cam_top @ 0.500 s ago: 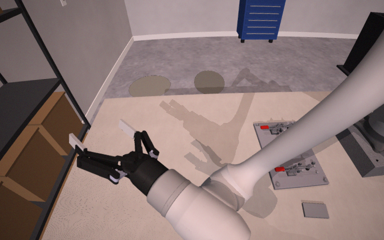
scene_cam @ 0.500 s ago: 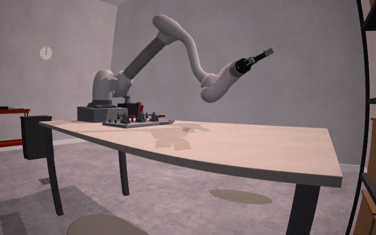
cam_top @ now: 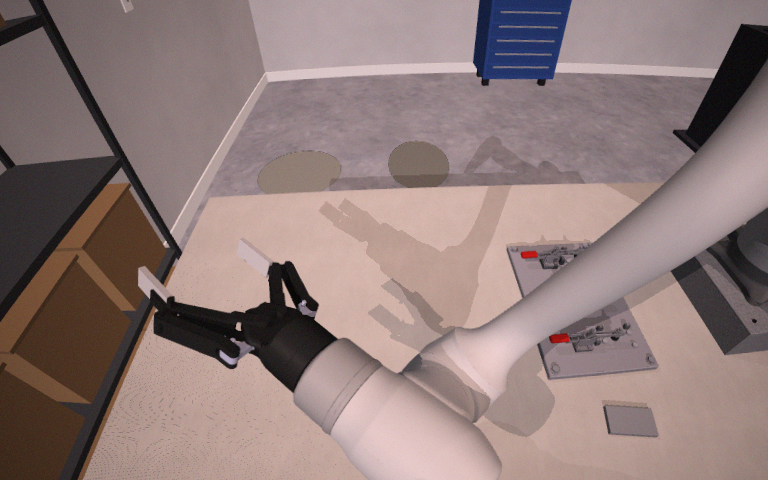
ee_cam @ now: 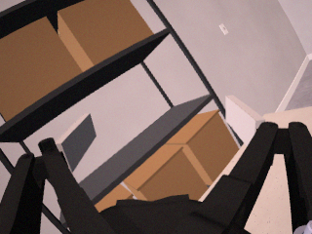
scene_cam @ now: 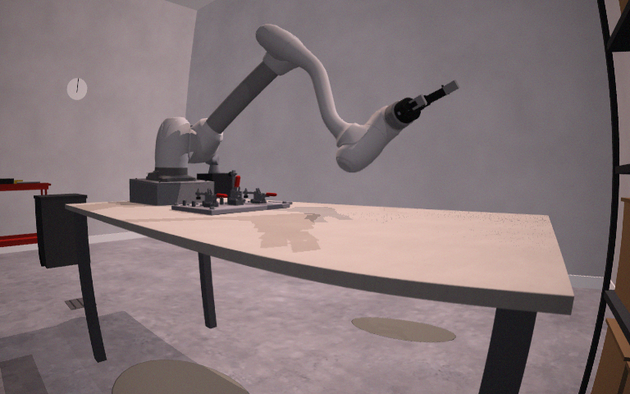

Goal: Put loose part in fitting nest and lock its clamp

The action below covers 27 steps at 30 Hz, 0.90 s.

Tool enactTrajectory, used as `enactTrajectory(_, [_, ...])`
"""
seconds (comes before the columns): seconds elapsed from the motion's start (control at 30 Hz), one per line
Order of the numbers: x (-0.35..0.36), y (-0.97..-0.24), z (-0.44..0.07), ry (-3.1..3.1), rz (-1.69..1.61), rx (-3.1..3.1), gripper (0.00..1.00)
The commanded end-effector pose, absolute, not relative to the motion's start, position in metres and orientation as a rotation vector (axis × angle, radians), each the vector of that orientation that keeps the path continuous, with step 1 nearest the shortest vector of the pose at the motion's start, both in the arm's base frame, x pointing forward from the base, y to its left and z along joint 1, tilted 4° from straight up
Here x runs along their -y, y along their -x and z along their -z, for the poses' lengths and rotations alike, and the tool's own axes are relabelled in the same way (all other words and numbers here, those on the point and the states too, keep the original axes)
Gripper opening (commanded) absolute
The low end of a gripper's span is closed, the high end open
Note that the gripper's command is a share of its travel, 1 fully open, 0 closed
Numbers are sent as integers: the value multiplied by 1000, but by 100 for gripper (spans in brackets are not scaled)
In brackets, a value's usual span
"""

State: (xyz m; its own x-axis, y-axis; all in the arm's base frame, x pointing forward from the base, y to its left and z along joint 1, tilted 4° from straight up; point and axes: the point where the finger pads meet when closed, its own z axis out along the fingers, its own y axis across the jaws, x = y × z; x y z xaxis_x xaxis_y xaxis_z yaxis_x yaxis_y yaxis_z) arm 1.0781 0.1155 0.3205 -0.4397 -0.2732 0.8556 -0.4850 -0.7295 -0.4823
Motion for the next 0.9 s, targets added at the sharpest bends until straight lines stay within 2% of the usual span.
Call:
enactTrajectory(0.0, [-116, -1078, -321, -1580, -2311, 1088, 100])
enactTrajectory(0.3, [-92, -1059, -319, -1605, -2191, 1086, 100])
enactTrajectory(0.53, [-30, -987, -306, -1710, -1813, 1063, 100])
enactTrajectory(0.63, [-28, -985, -306, -1714, -1802, 1062, 100])
enactTrajectory(0.7, [-4, -945, -296, -1780, -1620, 1041, 100])
enactTrajectory(0.87, [19, -895, -283, -1867, -1410, 1008, 100])
